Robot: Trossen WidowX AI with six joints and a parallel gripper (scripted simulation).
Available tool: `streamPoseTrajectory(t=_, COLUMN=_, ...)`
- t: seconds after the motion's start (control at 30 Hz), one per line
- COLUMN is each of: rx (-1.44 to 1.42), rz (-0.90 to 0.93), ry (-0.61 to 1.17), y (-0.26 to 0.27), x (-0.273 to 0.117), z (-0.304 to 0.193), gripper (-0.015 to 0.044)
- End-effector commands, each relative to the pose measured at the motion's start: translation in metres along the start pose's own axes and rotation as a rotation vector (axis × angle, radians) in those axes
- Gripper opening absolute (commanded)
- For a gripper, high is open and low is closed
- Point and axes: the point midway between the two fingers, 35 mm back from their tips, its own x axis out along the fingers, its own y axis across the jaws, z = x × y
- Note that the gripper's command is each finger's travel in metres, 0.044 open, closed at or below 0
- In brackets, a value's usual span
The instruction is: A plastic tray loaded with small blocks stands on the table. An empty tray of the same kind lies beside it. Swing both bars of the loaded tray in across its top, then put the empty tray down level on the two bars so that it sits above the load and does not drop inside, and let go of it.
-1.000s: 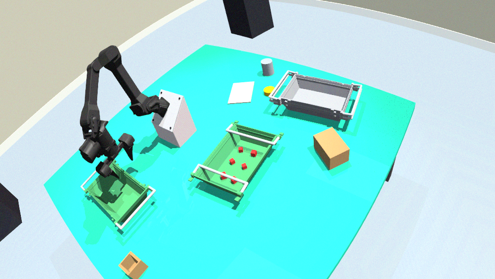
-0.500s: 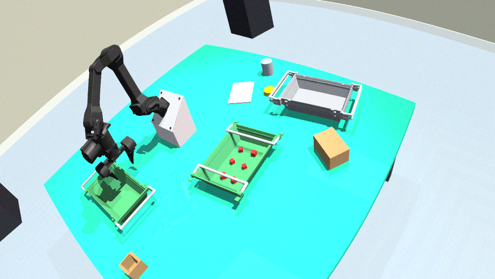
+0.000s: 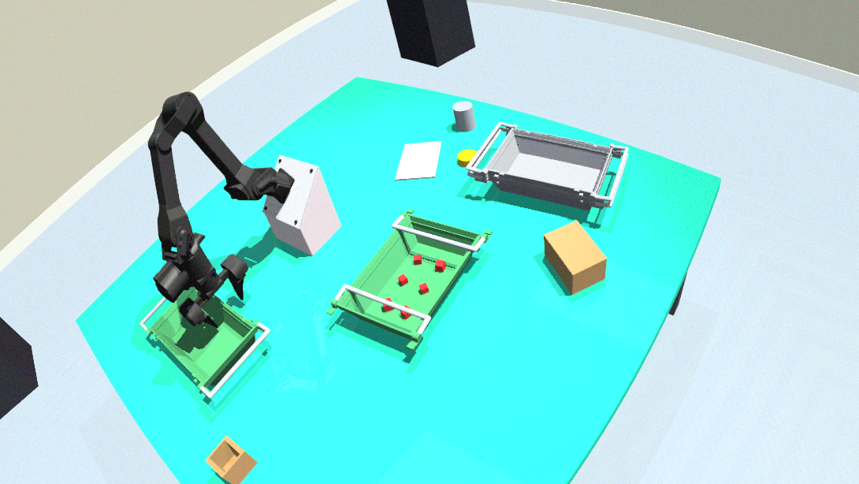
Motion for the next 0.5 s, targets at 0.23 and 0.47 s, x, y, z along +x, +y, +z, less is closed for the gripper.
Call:
streamPoseTrajectory(t=0.23, rx=-0.005, rz=-0.003, ry=0.004, y=-0.0026, x=0.0088, z=0.0001, gripper=0.0367)
streamPoseTrajectory(t=0.47, rx=-0.005, rz=-0.003, ry=0.004, y=-0.0026, x=0.0088, z=0.0001, gripper=0.0264)
